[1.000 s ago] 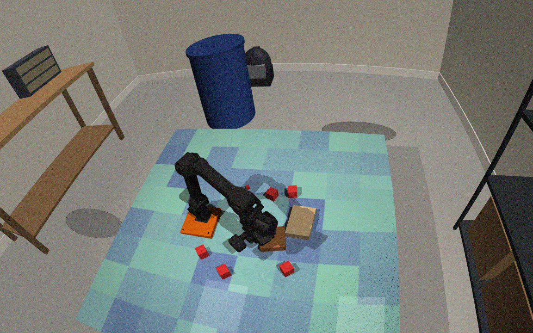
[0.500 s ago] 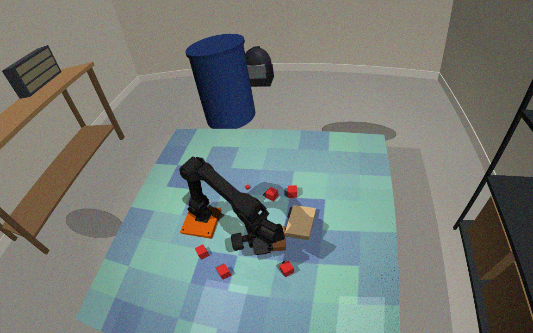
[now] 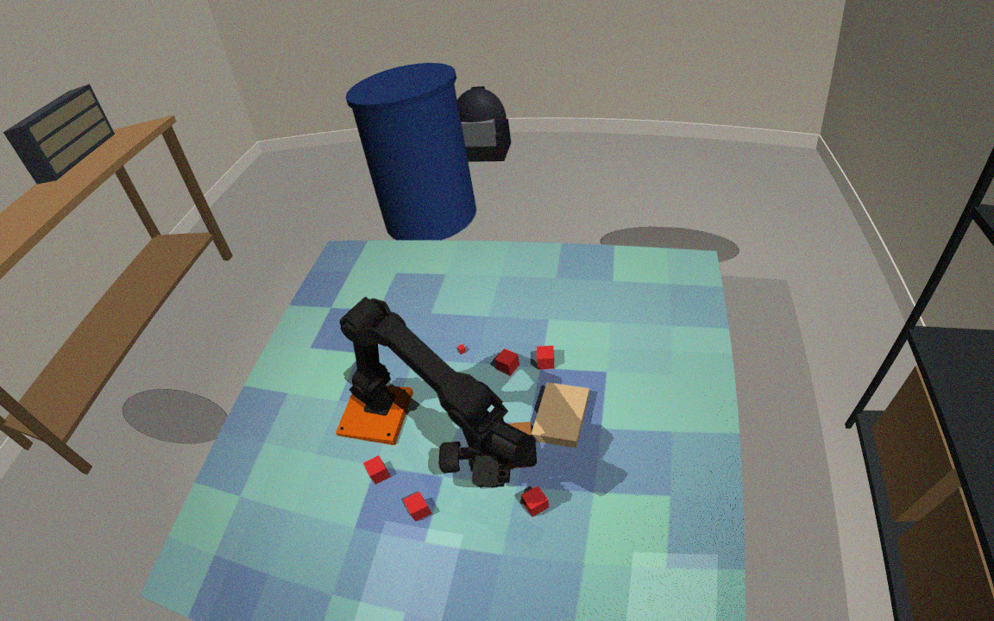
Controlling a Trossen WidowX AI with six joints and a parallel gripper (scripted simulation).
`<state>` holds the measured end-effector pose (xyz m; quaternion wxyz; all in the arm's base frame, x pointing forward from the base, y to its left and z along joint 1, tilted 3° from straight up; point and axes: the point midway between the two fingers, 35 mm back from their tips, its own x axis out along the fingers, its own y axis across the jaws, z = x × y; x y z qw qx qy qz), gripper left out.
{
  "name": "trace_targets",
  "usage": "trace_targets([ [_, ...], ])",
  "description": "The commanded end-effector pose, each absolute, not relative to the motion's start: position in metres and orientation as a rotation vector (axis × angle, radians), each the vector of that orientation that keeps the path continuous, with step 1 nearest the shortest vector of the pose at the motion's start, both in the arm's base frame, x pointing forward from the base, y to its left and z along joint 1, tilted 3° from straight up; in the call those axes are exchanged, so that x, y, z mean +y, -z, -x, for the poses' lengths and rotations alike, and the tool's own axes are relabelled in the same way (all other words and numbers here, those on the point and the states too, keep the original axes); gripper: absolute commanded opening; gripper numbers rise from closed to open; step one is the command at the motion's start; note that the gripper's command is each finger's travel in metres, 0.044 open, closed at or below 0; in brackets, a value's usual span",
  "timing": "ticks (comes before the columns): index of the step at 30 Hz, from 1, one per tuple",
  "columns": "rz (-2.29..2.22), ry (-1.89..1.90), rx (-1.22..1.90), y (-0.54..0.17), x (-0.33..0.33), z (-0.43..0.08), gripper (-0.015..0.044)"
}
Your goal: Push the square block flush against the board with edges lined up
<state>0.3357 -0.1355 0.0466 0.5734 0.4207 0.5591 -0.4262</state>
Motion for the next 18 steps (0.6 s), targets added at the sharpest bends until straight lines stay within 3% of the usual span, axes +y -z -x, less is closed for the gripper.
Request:
trace_targets([
  [1,-0.986,1.02,1.341,-0.016,-0.133,-0.328,0.0],
  [18,-0.987,1.019,1.342,-0.016,-0.117,-0.325,0.0],
])
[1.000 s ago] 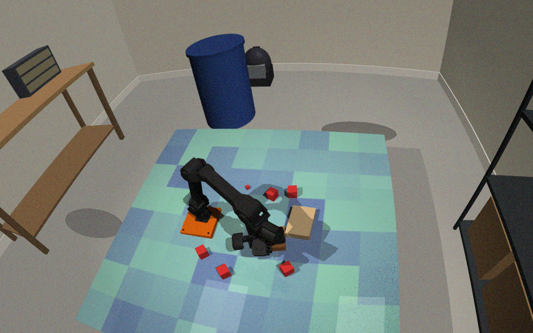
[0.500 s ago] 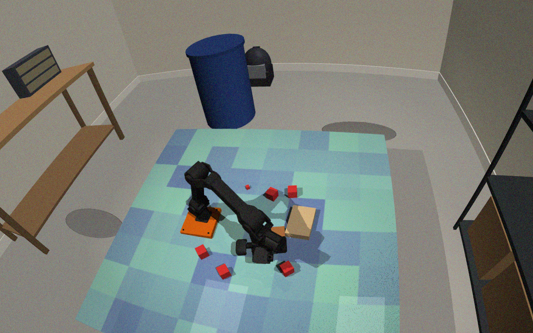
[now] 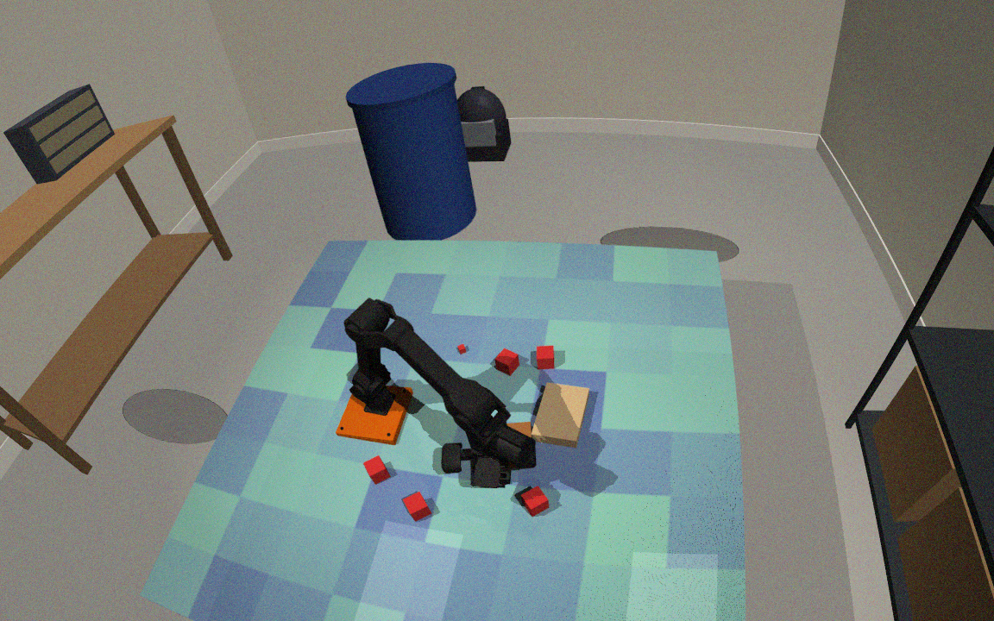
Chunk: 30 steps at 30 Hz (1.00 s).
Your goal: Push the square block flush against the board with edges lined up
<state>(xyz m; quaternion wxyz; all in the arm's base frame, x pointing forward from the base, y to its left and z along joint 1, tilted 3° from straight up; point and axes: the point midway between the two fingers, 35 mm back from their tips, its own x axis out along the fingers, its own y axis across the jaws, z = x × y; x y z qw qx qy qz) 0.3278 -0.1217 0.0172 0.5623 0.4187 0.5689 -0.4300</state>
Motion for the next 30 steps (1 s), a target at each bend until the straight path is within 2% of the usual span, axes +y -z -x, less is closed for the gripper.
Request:
trace_targets([
  [1,-0.987,1.019,1.342,-0.016,-0.116,-0.325,0.0],
  [30,-0.99,1.017,1.345,-0.016,-0.075,-0.316,0.0],
])
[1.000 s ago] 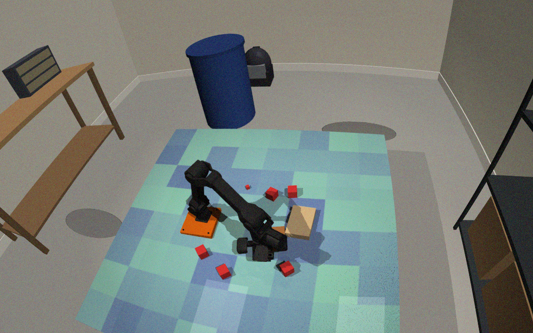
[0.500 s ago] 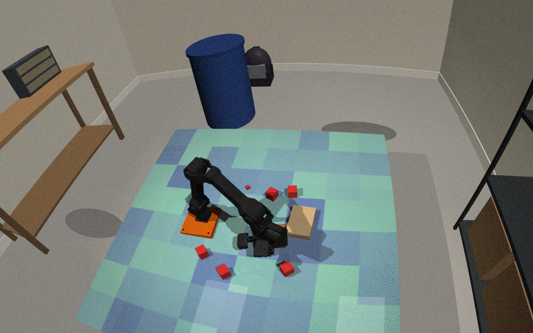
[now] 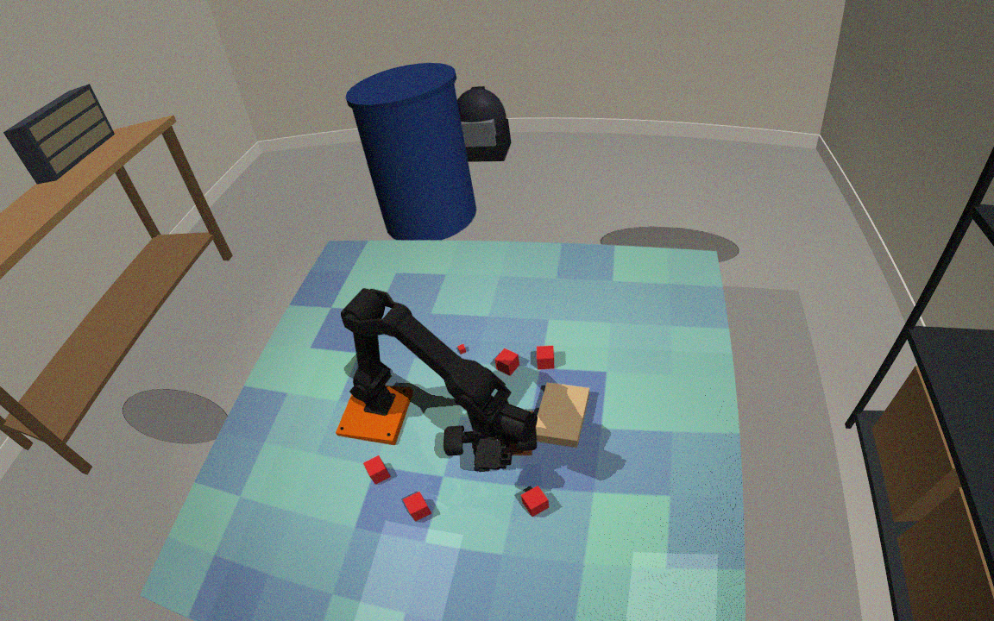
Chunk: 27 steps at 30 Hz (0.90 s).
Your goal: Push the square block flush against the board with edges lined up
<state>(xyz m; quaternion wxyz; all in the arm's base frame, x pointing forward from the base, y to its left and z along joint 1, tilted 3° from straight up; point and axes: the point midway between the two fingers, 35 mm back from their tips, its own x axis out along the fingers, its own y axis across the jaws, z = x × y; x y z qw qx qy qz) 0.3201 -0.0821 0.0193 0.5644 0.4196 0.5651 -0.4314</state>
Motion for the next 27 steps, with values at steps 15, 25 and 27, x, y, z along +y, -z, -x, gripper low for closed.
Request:
trace_targets([
  [15,-0.992,1.016,1.347,-0.016,-0.055,-0.312,0.0],
  [25,-0.991,1.016,1.345,-0.016,-0.067,-0.317,0.0],
  [27,-0.991,1.016,1.345,-0.016,-0.07,-0.318,0.0],
])
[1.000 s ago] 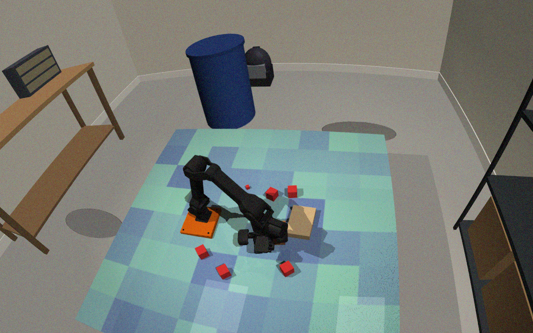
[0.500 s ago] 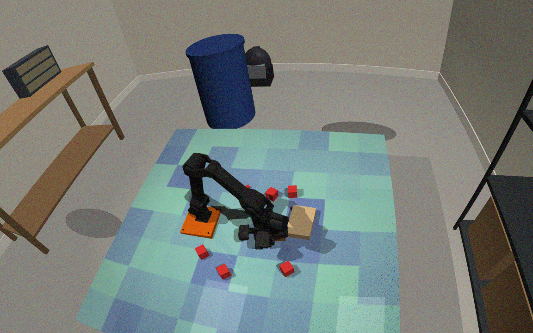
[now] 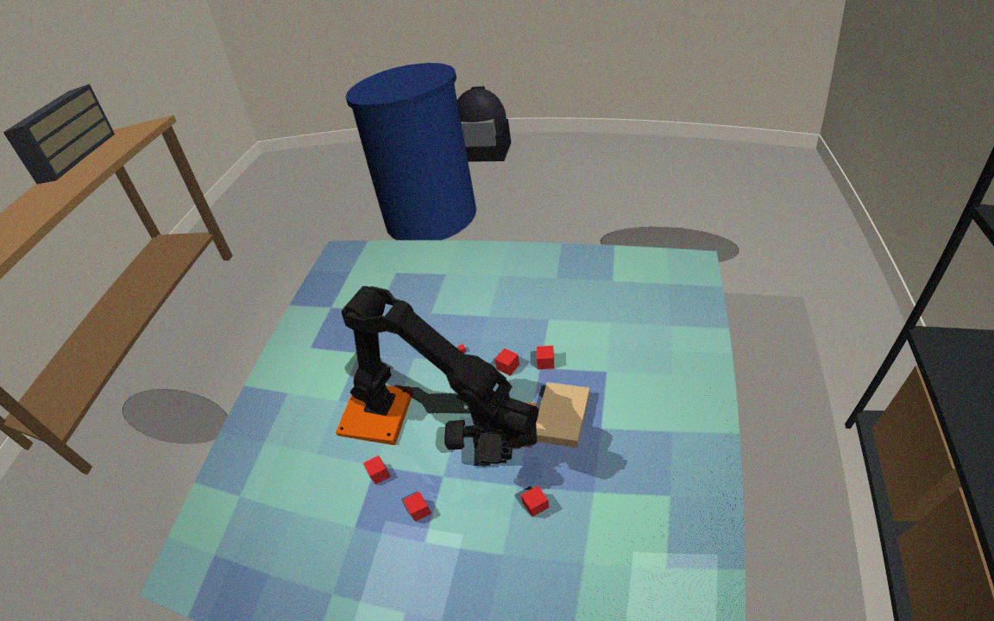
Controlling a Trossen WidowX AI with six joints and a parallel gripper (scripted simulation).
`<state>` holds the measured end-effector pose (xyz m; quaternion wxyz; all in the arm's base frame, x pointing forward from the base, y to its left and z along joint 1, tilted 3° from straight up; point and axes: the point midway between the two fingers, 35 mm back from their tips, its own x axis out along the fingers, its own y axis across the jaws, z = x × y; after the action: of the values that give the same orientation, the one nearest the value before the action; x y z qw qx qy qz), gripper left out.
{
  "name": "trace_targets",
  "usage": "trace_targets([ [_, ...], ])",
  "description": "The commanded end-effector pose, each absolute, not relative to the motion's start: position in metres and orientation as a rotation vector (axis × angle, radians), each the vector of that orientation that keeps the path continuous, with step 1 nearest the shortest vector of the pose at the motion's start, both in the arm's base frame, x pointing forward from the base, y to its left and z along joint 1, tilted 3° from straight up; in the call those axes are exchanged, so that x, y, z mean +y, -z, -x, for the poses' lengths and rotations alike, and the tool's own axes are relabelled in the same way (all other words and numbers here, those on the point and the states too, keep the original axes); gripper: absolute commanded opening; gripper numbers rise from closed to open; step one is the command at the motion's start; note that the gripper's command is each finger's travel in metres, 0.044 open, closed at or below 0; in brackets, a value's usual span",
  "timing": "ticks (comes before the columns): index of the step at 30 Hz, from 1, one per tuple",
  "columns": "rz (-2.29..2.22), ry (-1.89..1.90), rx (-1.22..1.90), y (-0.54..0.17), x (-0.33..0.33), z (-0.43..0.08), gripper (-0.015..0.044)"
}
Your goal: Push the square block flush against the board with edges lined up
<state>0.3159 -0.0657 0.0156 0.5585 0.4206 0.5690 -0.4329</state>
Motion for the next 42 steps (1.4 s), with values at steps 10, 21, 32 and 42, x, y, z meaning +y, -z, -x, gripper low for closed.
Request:
trace_targets([
  [10,-0.99,1.017,1.344,-0.016,-0.086,-0.324,0.0],
  [21,-0.988,1.018,1.343,-0.015,-0.103,-0.328,0.0],
  [32,-0.989,1.018,1.343,-0.07,-0.101,-0.329,0.0],
  [42,-1.102,1.132,1.284,-0.07,-0.072,-0.308,0.0],
])
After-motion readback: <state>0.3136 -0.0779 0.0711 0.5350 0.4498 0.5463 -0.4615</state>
